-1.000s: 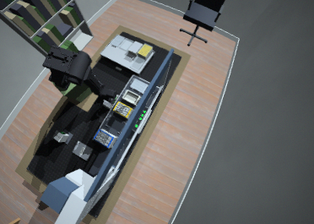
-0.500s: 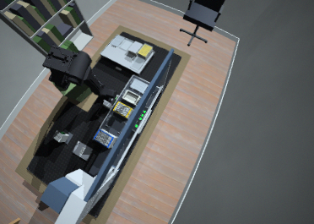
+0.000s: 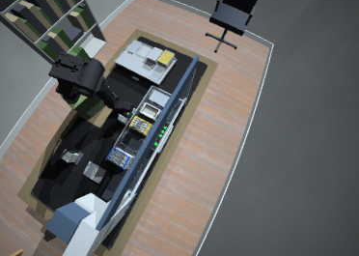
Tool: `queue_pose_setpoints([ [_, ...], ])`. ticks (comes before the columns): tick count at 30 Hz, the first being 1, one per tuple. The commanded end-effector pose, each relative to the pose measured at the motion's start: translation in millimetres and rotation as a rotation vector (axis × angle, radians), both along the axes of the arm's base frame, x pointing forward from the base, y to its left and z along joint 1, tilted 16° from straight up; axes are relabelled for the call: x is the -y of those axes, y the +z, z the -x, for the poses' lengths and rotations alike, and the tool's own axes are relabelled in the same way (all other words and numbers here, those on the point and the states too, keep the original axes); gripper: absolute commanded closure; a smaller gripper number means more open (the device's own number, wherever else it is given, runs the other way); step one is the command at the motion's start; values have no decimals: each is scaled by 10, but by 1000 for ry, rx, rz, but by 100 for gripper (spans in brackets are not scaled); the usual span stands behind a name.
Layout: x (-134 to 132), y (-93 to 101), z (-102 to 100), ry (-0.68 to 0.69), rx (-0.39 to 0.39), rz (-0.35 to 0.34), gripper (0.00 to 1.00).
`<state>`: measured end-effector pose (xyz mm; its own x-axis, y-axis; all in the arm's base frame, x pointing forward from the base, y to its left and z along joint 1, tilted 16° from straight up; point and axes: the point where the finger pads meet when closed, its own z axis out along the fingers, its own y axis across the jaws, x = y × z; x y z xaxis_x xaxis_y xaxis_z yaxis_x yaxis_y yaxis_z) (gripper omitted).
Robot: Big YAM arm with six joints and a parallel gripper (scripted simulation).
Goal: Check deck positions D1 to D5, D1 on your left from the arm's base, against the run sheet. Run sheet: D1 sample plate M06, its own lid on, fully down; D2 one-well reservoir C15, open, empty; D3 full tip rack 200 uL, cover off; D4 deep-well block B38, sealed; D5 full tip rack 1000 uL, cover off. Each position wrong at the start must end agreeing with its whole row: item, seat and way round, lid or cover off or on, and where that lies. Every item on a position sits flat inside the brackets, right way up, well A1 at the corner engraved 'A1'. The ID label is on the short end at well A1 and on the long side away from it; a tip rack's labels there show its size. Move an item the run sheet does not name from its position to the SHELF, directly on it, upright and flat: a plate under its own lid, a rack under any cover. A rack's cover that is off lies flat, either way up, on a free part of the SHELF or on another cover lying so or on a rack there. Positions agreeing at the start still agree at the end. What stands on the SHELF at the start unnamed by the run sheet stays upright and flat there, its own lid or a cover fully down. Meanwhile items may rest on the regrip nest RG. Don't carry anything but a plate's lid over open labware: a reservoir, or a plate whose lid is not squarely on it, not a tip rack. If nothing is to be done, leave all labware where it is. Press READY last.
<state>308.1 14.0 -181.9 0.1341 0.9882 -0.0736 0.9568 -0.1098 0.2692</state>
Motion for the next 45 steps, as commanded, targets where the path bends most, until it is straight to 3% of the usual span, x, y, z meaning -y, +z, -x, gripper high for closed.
queue_pose_setpoints([
  [1,7,19,17,1,1,1,0],
  [12,7,19,17,1,1,1,0],
  [45,-75,509,151,2,4,0,0],
])
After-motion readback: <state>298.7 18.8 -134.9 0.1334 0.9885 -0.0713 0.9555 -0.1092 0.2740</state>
